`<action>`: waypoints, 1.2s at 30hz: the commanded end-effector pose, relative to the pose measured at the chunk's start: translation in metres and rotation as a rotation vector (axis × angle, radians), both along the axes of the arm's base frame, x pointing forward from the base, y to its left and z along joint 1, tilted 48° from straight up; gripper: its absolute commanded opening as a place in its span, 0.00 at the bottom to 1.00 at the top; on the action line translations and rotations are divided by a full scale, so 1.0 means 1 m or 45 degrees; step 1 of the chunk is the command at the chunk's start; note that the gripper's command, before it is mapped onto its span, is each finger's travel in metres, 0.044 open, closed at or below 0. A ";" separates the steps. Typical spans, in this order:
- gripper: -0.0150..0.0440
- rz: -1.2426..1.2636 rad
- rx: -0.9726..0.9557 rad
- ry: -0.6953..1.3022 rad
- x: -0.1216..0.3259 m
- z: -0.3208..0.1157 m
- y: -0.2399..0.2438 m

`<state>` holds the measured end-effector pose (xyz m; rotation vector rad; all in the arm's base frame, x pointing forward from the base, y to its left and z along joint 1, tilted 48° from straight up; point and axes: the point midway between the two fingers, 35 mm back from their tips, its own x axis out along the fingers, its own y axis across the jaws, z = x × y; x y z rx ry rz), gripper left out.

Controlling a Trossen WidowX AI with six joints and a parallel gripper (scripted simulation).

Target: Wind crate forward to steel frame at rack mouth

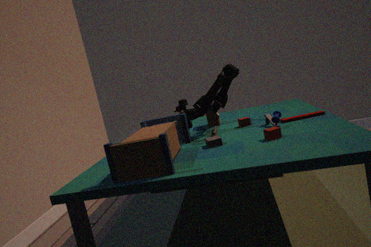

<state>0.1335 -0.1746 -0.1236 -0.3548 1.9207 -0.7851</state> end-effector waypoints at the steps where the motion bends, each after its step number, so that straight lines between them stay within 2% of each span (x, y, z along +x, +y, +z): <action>1: 0.66 0.010 -0.006 0.020 -0.002 0.002 -0.001; 9: 0.66 0.002 0.006 -0.005 0.009 0.008 0.007; 17: 0.66 0.000 0.008 -0.001 0.051 0.073 0.062; 25: 0.66 0.000 0.007 0.000 0.051 0.075 0.063; 28: 0.66 0.004 0.012 -0.005 0.053 0.084 0.052; 36: 0.66 0.014 0.000 -0.005 0.045 0.140 -0.015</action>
